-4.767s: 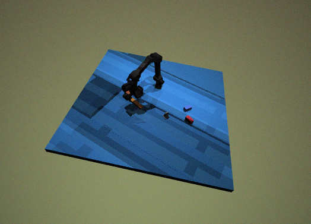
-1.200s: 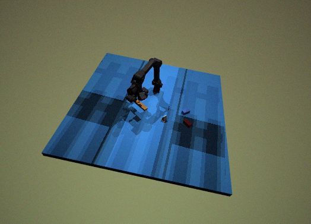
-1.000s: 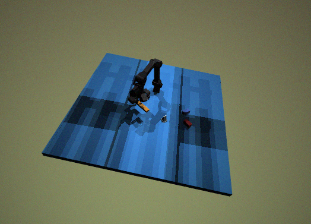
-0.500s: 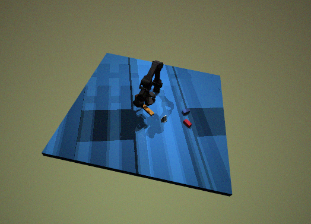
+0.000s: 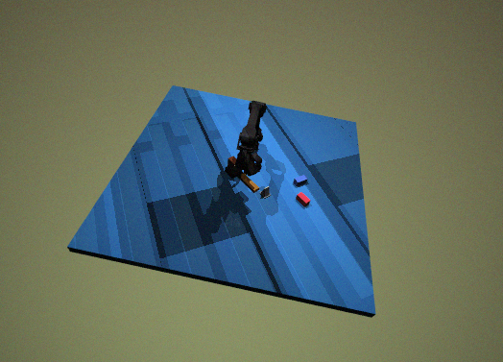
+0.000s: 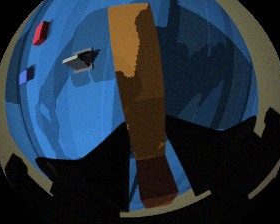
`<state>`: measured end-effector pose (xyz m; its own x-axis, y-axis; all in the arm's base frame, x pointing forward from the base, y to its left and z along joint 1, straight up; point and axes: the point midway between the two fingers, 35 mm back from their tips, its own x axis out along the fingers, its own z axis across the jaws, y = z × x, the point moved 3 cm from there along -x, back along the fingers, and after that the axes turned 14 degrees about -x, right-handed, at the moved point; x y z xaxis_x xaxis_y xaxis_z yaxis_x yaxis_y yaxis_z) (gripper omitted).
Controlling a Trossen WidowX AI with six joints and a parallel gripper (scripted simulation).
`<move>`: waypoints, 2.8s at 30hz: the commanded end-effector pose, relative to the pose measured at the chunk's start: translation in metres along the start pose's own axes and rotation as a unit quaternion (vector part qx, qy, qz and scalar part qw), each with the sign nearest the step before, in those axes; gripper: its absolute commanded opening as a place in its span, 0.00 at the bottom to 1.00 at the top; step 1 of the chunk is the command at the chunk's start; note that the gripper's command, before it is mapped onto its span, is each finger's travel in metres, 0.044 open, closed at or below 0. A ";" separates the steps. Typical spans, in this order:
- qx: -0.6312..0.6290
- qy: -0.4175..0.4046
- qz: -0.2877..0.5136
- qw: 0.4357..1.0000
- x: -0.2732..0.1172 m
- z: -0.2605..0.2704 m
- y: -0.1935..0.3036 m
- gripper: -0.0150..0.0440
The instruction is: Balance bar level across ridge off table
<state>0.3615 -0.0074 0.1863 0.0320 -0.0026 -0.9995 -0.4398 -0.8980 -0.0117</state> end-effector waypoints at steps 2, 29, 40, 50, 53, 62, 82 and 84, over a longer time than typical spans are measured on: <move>0.005 0.003 -0.003 1.000 -0.003 0.003 -0.019 0.25; 0.034 0.000 -0.008 0.999 -0.003 0.045 -0.113 0.25; 0.042 -0.001 -0.010 0.999 -0.003 0.061 -0.137 0.25; 0.042 -0.001 -0.010 0.999 0.011 0.061 -0.139 0.25; 0.042 -0.001 -0.010 0.999 0.016 0.060 -0.139 0.25; 0.042 -0.001 -0.010 0.999 0.031 0.060 -0.138 0.25; 0.042 -0.001 -0.010 0.999 0.040 0.060 -0.137 0.25; 0.042 -0.001 -0.010 0.999 0.040 0.060 -0.137 0.25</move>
<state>0.3689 0.1422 0.1462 0.0380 0.0119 -0.9992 -0.5127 -0.8581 -0.0297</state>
